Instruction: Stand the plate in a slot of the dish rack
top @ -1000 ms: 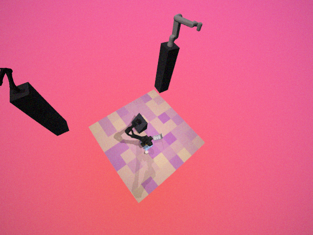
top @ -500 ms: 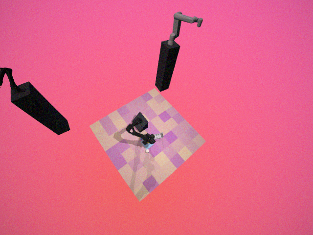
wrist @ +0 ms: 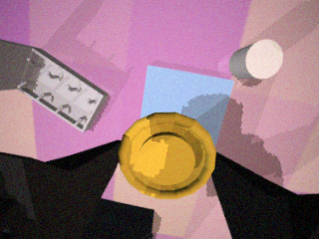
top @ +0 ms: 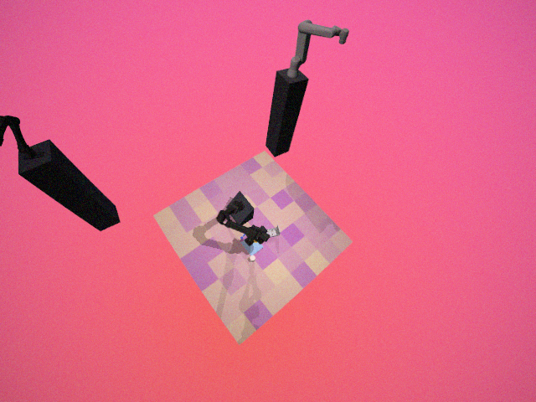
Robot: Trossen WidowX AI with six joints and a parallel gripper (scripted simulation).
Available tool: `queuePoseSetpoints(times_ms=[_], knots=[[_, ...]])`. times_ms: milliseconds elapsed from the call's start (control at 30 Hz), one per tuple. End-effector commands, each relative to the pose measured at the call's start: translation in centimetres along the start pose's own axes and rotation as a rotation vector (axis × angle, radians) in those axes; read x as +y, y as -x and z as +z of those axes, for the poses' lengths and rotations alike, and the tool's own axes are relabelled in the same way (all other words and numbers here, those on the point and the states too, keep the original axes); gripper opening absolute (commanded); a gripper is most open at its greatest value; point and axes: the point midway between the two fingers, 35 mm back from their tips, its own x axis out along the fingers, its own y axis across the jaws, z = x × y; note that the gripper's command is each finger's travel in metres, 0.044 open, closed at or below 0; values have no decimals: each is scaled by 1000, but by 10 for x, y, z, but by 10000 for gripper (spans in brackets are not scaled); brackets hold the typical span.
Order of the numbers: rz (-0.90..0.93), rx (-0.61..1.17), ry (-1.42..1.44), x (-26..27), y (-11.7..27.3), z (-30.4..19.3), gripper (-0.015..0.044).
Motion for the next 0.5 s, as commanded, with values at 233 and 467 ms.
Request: queuePoseSetpoints(times_ms=[233, 467], knots=[[-9, 14, -2, 1, 47, 1, 0], [-6, 13, -121, 23, 48, -3, 0]])
